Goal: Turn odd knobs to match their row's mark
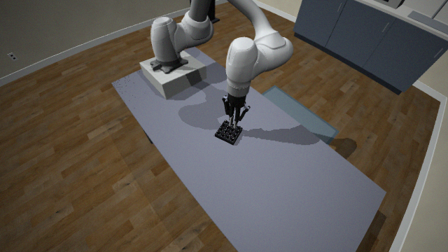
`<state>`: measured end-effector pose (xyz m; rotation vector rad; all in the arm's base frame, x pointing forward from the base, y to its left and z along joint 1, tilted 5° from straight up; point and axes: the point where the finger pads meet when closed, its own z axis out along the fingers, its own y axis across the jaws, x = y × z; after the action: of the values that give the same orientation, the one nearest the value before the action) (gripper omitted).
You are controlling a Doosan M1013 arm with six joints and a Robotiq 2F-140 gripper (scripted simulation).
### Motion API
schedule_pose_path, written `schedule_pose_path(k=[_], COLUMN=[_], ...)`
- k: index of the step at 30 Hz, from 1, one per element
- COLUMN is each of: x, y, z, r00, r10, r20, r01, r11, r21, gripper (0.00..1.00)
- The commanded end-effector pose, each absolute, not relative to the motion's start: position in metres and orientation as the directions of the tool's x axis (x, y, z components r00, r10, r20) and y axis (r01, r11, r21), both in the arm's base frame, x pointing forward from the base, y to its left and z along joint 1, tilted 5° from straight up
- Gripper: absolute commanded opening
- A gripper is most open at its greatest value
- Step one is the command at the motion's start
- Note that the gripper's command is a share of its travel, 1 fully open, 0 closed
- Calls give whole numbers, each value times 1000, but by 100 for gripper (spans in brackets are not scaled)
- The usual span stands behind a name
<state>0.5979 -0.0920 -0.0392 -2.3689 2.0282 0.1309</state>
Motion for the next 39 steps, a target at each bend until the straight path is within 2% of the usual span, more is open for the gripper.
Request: schedule_pose_path(k=[1, 4, 7, 17, 21, 22, 29, 36, 38, 39], x=[598, 598, 598, 598, 598, 599, 599, 599, 599, 599], y=[-92, -92, -92, -92, -92, -92, -92, -92, -92, -92], z=[-39, -38, -36, -33, -32, -31, -29, -27, -27, -26], r00=[200, 233, 380, 644, 692, 756, 876, 961, 961, 982], r10=[-977, -969, -921, -760, -717, -649, -477, -269, -269, -178], r20=[-79, -80, -84, -86, -85, -84, -78, -67, -67, -62], r01=[-979, -971, -924, -763, -720, -652, -481, -273, -273, -182], r11=[-203, -236, -382, -646, -694, -758, -876, -960, -960, -982], r21=[35, 32, 20, -7, -12, -20, -37, -53, -53, -59], gripper=[12, 12, 12, 12, 12, 12, 12, 12, 12, 12])
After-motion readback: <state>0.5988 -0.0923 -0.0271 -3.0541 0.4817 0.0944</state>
